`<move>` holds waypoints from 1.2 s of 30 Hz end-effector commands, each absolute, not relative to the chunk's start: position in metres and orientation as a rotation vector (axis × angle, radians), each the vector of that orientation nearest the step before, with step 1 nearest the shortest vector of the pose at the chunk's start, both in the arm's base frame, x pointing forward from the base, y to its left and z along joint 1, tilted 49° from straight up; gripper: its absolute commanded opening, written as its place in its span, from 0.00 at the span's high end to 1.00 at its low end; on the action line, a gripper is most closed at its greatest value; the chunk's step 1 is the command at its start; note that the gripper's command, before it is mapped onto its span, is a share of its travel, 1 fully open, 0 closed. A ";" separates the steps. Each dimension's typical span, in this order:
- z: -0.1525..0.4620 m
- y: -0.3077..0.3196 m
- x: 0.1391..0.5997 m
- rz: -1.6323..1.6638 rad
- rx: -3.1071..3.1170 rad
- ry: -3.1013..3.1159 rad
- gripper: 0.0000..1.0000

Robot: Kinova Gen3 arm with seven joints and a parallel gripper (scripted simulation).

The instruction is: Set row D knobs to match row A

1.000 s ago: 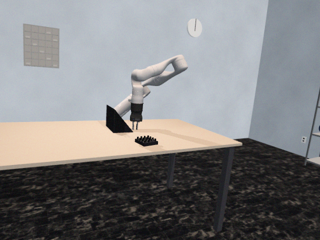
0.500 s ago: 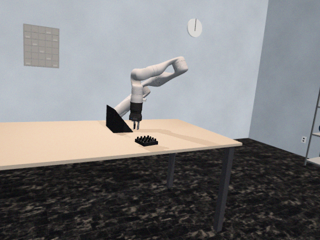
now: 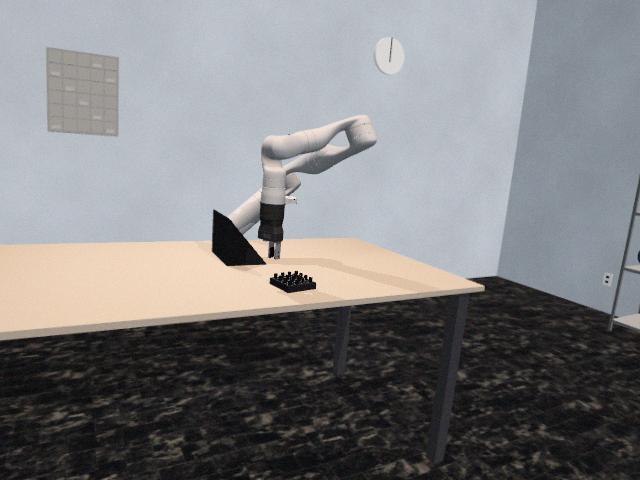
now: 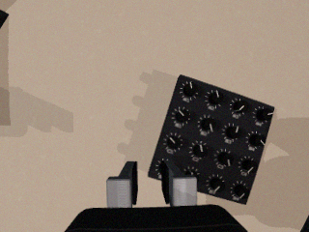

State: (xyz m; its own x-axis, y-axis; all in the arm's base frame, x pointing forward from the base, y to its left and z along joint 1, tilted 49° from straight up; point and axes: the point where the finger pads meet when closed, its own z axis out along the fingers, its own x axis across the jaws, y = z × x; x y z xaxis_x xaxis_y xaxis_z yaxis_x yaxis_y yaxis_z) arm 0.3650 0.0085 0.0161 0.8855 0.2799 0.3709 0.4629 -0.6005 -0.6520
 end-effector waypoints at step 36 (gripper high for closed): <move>0.020 0.005 0.380 -0.164 -2.295 -0.197 0.54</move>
